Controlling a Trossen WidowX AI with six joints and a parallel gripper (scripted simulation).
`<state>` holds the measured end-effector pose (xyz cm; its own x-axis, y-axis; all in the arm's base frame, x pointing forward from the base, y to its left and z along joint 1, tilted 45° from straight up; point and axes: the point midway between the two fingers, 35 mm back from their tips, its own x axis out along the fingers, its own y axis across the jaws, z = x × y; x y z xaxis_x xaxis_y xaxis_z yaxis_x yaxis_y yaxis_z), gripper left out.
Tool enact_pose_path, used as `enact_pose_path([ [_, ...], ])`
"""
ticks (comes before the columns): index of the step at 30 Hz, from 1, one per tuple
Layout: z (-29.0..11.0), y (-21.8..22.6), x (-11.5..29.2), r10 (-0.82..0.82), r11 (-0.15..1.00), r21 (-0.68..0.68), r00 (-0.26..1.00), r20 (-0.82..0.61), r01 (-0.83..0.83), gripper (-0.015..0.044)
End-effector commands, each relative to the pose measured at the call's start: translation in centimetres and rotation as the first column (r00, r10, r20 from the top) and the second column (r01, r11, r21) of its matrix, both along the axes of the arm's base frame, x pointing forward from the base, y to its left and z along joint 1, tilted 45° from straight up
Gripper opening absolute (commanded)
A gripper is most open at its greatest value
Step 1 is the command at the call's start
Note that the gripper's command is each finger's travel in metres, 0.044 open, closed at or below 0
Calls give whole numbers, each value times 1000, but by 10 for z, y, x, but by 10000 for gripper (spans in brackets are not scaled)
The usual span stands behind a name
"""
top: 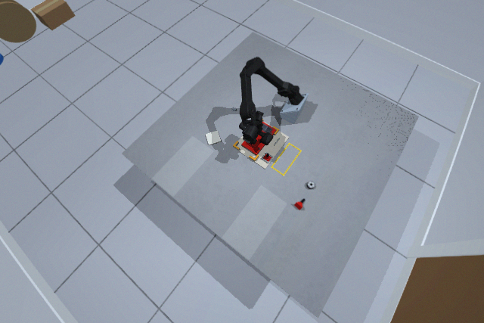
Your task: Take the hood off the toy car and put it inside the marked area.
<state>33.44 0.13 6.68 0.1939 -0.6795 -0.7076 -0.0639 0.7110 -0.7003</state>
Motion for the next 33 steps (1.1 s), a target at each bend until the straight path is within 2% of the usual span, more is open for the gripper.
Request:
enact_pose_path([
  [1, 5, 6, 0, -1, 1000, 5, 1000, 7, 1, 0],
  [11, 33, 33, -8, -1, 1000, 6, 1000, 6, 1, 0],
  [15, 21, 35, -7, 10, 1000, 4, 1000, -4, -10, 0],
  [33, -56, 125, -25, 22, 999, 25, 1000, -18, -21, 0],
])
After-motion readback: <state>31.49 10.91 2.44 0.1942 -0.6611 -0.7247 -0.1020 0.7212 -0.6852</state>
